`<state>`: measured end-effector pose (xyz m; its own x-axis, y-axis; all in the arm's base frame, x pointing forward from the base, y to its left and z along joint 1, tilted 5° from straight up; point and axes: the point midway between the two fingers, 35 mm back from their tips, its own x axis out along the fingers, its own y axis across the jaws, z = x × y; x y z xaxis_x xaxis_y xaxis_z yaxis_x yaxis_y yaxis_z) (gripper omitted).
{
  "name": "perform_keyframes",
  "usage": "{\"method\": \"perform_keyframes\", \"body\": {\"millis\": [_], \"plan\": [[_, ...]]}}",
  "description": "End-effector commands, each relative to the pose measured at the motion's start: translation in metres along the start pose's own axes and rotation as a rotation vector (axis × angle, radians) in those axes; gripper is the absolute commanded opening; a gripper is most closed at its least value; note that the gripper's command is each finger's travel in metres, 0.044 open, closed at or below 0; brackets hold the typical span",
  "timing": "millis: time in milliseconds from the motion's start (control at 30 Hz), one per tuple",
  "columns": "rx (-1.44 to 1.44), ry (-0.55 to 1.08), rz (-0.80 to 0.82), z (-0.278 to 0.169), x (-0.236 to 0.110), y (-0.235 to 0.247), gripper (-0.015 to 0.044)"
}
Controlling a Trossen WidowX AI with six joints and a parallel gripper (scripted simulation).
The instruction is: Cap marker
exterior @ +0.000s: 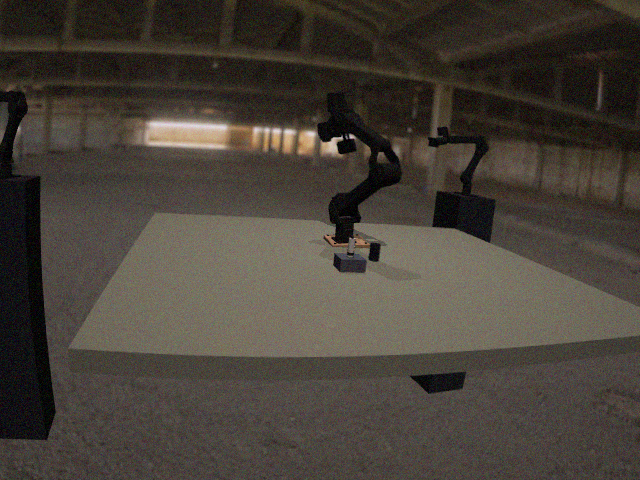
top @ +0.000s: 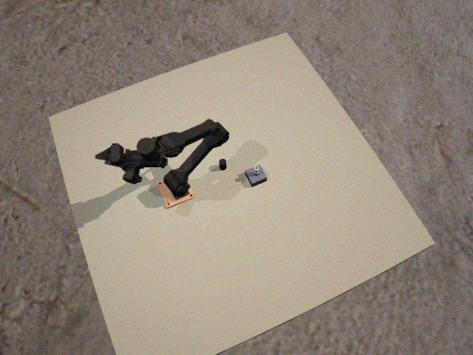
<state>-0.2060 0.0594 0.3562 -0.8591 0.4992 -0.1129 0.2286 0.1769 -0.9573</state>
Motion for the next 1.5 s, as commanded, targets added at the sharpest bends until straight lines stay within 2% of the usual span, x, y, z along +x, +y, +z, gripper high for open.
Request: {"method": "perform_keyframes", "body": {"millis": [0,167,433,767,933,1100,1300,1467], "plan": [[0.002,-0.01,0.0,0.002,0.0,0.0,0.0374],[0.047,-0.266,0.018,0.06,-0.011,0.0,0.0251],[0.091,-0.717,0.118,0.153,-0.071,0.01,0.0251],[0.03,-1.199,0.344,0.214,-0.191,0.046,0.0251],[-0.067,-1.388,0.477,0.216,-0.257,0.073,0.0251],[-0.202,-1.535,0.61,0.198,-0.318,0.104,0.0251],[-0.409,-1.651,0.749,0.154,-0.377,0.146,0.0251],[-0.601,-1.696,0.832,0.104,-0.404,0.181,0.0251]]}}
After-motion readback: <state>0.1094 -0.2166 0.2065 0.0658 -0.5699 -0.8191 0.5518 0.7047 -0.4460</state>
